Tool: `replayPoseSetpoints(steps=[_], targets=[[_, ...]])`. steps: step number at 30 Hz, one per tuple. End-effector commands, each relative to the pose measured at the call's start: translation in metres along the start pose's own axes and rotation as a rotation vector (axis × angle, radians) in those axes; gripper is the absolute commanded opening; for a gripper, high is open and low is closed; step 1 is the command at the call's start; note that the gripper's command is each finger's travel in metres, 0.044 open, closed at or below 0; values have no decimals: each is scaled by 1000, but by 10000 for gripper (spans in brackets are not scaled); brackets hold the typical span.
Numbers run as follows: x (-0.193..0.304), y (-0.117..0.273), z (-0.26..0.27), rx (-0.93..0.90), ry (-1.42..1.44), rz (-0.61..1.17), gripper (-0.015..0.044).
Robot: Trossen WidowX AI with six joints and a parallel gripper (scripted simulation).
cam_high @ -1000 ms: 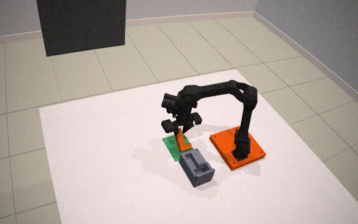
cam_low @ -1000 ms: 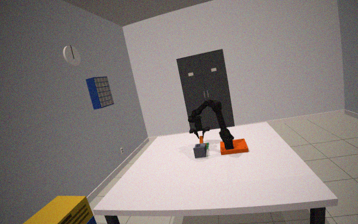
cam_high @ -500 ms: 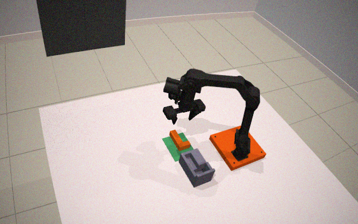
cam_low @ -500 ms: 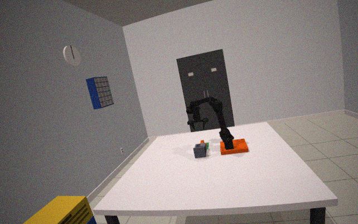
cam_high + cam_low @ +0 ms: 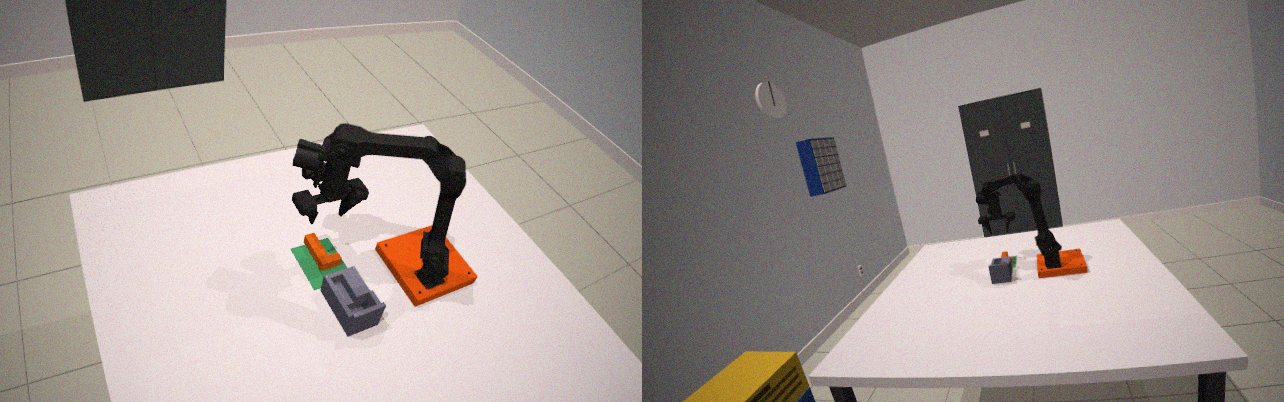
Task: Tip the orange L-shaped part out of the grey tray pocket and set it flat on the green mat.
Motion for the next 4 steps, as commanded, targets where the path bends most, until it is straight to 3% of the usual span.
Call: replayPoseSetpoints(steps=[1, 4], targets=[[0, 0, 0, -1, 0, -1, 400], [0, 0, 0, -1, 0, -1, 400]])
Point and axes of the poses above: the point midway between the two fingers, 35 mm back from their tips, its own y axis back along the fingers, its own z axis across the jaws, x = y × z, the point moved 10 cm from there along y, back along the fingers, and after that the axes turned 4 degrees about y, right-handed, at the moved point
